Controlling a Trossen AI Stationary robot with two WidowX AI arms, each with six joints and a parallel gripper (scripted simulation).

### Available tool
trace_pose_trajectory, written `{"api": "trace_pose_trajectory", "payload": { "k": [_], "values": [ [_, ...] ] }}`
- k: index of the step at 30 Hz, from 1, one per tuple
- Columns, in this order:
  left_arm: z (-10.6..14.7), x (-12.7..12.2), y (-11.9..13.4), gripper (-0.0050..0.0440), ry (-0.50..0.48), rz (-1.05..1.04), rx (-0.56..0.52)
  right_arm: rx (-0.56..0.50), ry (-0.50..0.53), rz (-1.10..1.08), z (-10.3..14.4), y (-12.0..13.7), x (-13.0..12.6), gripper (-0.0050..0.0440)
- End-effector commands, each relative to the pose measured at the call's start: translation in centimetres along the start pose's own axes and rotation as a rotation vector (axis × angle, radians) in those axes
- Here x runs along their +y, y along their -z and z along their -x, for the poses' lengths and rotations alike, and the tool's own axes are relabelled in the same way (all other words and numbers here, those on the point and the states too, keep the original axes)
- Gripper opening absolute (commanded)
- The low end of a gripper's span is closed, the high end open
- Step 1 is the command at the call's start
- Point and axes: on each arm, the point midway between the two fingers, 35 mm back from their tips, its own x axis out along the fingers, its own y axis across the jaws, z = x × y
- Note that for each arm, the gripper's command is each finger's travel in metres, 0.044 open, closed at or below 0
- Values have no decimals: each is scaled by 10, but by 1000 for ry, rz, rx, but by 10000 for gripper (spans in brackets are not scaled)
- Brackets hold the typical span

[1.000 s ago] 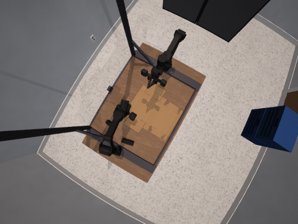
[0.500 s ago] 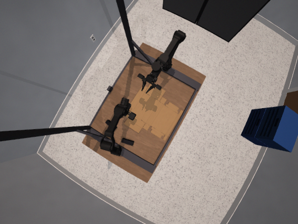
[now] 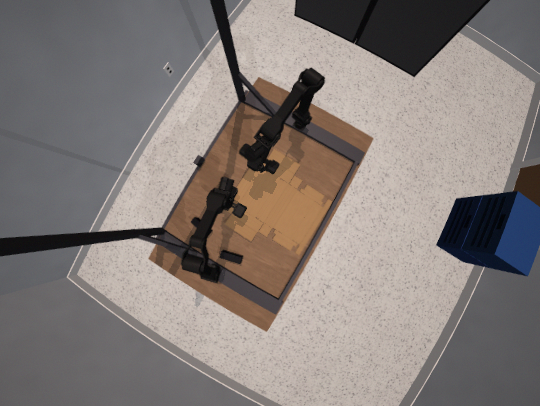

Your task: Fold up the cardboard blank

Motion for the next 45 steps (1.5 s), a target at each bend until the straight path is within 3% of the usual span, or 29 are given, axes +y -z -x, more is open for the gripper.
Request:
{"api": "trace_pose_trajectory", "payload": {
  "k": [1, 2, 4, 7, 9, 14, 18, 45],
  "values": [
    [-20, -10, 19, 316, -24, 7, 199, -19, -7, -2, 7, -3, 1, 316],
    [-25, -11, 27, 316, -35, 7, 255, -19, -7, -2, 7, -3, 1, 316],
    [-25, -11, 27, 316, -35, 7, 255, -19, -7, -2, 7, -3, 1, 316],
    [-33, -14, 51, 316, -73, 5, 419, -19, -7, -2, 7, -3, 1, 316],
    [-35, -15, 57, 316, -83, 4, 460, -19, -7, -2, 7, -3, 1, 316],
    [-37, -15, 58, 316, -84, 4, 464, -19, -8, -2, 4, -3, 1, 316],
    [-58, -13, 69, 316, -79, 6, 464, -19, -13, -2, -20, -3, 1, 316],
    [-60, -13, 70, 316, -78, 6, 464, -19, -13, -2, -21, -3, 1, 316]
  ]
}}
